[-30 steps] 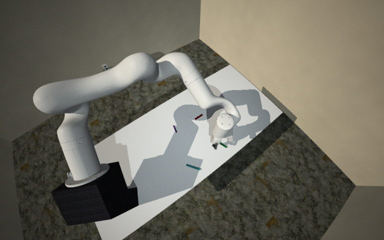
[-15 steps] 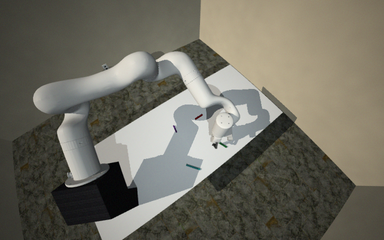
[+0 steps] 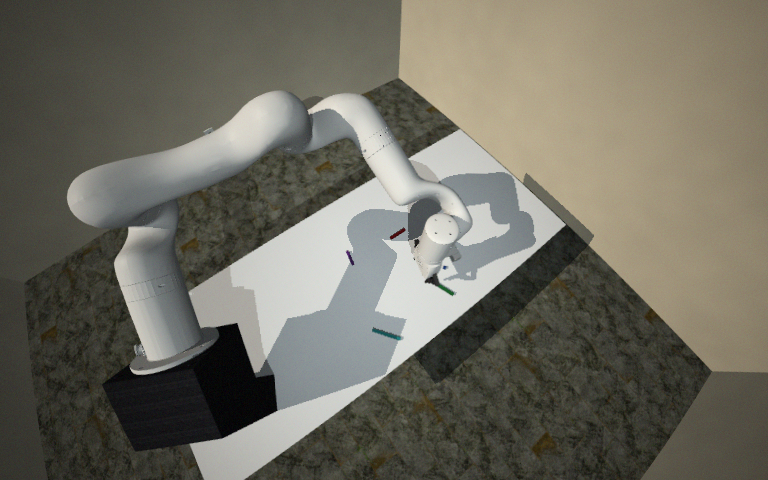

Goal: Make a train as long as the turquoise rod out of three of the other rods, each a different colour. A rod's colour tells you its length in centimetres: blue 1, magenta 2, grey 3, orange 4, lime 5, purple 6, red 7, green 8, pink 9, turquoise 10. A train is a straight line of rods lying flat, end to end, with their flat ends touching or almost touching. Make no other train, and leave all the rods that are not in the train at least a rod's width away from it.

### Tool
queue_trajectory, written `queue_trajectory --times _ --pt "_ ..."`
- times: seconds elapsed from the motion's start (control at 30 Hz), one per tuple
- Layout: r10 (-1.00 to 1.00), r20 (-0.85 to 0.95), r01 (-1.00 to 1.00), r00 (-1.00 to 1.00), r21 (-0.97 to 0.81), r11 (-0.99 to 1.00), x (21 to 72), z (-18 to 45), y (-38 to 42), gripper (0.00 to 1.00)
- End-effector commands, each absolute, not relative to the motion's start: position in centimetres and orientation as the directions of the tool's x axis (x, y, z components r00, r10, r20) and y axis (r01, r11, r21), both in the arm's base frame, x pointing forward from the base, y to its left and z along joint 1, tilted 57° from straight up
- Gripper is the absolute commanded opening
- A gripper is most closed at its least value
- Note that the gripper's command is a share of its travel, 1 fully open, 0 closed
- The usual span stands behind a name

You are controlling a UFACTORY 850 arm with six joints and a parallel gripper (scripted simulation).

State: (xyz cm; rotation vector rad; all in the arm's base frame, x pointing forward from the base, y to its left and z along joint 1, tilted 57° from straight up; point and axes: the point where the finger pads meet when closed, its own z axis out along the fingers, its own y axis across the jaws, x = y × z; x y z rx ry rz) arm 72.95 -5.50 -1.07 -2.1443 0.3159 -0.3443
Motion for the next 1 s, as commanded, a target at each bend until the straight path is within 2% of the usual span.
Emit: queue_trajectory --times 0.0,0.37,0.43,0.5,0.97 --pt "-0.266 0.271 0.06 0.925 -0.796 -0.603 72.9 0.0 -4.8 1.0" --pt "-0.038 0.533 0.381 0.845 -0.65 -0.658 72.5 2.1 -3.1 1.0" --pt "-0.038 0.533 0.381 0.845 -0.65 -0.658 72.5 2.1 -3.1 1.0" --pt "0.041 0.607 0.479 0.793 -0.581 -0.658 72.3 2.8 -2.5 1.0" --pt "0.277 0.776 0.734 0.566 -0.321 -0.599 71.6 4.9 -0.8 1.0"
